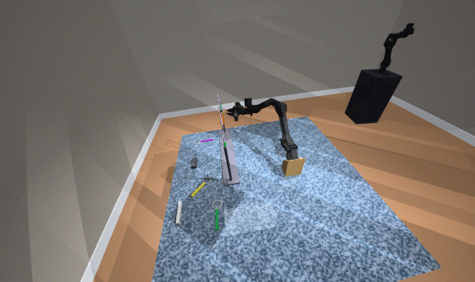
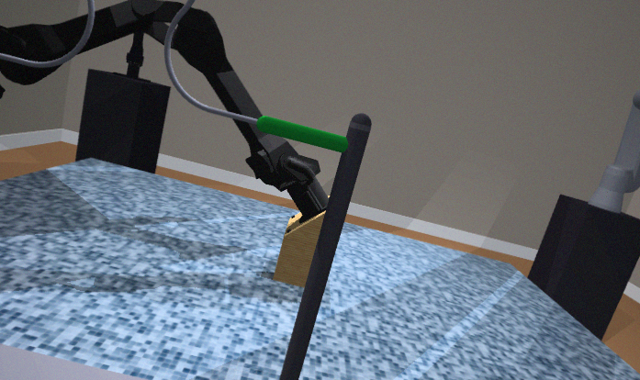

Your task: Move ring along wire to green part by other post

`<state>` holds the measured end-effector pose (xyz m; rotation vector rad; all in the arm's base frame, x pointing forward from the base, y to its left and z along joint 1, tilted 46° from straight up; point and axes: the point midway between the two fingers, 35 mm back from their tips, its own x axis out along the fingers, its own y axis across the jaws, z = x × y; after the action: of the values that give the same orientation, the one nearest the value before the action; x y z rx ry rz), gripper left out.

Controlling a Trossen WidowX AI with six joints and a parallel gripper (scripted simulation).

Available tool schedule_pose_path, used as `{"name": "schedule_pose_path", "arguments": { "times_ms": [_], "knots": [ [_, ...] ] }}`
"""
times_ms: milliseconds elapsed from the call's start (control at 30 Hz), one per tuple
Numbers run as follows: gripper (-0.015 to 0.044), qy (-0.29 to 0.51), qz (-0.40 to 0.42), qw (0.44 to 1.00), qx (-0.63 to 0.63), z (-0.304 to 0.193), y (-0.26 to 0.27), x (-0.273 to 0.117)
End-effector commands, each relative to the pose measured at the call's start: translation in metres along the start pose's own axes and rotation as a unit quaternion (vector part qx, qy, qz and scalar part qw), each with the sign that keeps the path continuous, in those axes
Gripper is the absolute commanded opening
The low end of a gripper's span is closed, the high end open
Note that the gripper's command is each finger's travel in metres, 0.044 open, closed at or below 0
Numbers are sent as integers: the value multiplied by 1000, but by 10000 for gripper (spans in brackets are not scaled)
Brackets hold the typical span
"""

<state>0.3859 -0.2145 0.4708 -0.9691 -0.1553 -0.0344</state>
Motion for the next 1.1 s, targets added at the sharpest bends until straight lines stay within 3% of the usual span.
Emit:
{"name": "schedule_pose_path", "arguments": {
  "times_ms": [0, 367, 633, 867, 1067],
  "knots": [
    [160, 7, 23, 1000, 15, -41, -3, -9],
    [160, -6, 98, 993, 70, -148, 11, -47],
    [160, -6, 98, 993, 70, -147, 11, -46],
    [160, -8, 96, 993, 71, -101, 14, -3],
    [160, -8, 96, 993, 72, -97, 15, 2]
  ]
}}
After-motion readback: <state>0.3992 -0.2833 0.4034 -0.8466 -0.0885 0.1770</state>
